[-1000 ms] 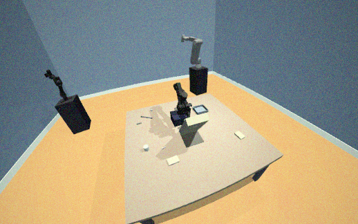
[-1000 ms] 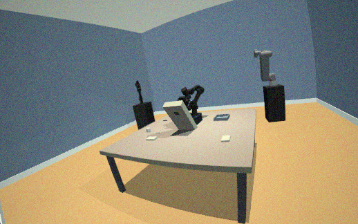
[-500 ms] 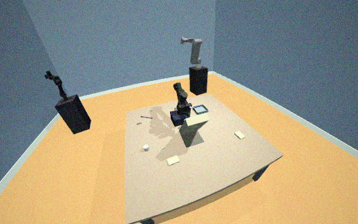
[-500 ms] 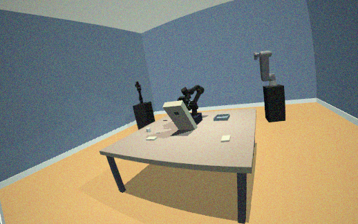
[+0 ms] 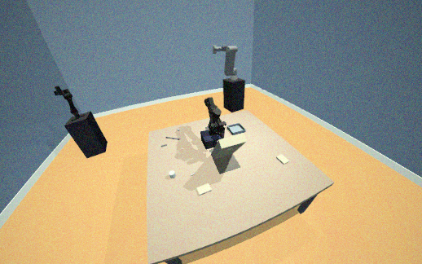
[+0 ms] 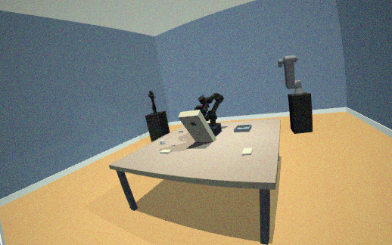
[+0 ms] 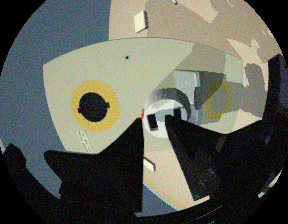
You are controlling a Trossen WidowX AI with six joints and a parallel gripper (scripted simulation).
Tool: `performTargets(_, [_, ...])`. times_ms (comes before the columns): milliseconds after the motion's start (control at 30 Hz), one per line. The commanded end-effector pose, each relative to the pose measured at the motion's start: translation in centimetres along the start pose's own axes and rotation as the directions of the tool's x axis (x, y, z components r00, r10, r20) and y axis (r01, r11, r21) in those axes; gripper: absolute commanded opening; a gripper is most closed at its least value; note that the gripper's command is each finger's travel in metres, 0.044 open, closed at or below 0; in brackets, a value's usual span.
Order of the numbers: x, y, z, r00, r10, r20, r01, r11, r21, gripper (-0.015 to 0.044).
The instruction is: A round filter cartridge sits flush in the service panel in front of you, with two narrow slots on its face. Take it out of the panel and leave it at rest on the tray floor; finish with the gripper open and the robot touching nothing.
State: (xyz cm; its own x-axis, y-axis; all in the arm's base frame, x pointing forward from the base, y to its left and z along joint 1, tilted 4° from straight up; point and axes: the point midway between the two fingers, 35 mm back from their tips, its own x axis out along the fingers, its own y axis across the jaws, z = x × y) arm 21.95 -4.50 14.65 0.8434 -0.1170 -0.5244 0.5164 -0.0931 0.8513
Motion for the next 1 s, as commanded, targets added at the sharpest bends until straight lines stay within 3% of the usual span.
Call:
performTargets(0, [0.0, 0.1, 0.0, 1.000, 0.003, -0.003, -0.003, 1.000, -0.002, 0.0101])
performTargets(200, [0.0, 0.2, 0.0, 1.000, 0.000, 0.000, 0.000, 1.000, 0.000, 0.0101])
performTargets(433, [-0.9, 7.1, 0.2, 1.000, 0.006, -0.002, -0.006, 1.000, -0.002, 0.0101])
performTargets(567, [-1.0, 7.8, 0.2, 1.000, 0.006, -0.003, -0.006, 1.000, -0.002, 0.0101])
performTargets(900, [-5.7, 14.2, 0.4, 1.000, 0.025, -0.002, -0.025, 1.000, -0.005, 0.0363])
performTargets(967, [-5.4, 13.7, 0.4, 1.000, 0.006, -0.002, -0.006, 0.998, -0.066, 0.0311])
